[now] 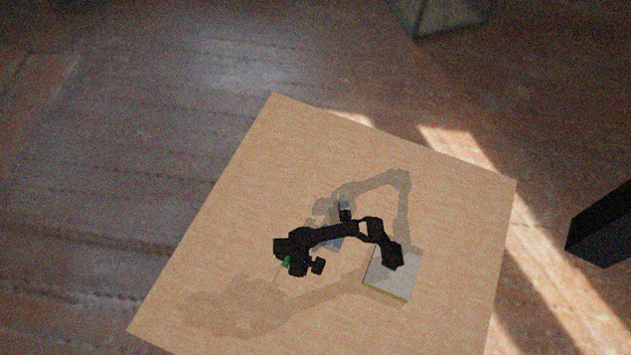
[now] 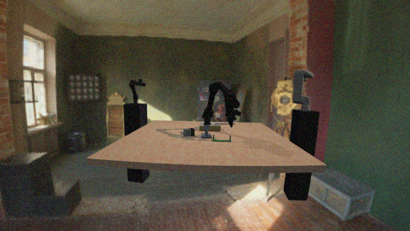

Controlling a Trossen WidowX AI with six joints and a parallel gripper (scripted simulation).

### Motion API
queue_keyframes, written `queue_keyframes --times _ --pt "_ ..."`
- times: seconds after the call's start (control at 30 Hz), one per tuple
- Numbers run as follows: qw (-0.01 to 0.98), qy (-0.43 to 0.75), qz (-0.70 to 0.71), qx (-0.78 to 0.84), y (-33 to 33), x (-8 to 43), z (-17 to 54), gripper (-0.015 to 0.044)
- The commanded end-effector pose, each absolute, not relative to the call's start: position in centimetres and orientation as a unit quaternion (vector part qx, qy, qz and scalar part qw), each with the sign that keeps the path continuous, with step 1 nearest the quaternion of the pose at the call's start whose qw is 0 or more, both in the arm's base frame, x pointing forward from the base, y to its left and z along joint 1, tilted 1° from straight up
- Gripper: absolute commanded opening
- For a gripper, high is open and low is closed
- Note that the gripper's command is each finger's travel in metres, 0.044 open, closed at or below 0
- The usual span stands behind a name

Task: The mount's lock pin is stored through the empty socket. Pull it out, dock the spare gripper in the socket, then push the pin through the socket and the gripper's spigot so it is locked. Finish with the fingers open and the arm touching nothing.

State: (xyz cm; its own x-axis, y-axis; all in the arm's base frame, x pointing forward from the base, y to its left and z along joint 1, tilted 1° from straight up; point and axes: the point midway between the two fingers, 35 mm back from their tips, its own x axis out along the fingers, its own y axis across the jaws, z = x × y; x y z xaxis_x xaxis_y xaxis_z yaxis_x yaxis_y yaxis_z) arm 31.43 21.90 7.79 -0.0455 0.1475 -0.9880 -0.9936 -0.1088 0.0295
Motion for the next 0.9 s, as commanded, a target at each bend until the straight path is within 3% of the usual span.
queue_keyframes --times 0.0,0.87 --pt "0.502 0.446 0.568 -0.475 22.4 32.4 7.9 0.0" --pt "0.519 0.456 0.554 -0.464 25.3 38.1 7.8 0.0"
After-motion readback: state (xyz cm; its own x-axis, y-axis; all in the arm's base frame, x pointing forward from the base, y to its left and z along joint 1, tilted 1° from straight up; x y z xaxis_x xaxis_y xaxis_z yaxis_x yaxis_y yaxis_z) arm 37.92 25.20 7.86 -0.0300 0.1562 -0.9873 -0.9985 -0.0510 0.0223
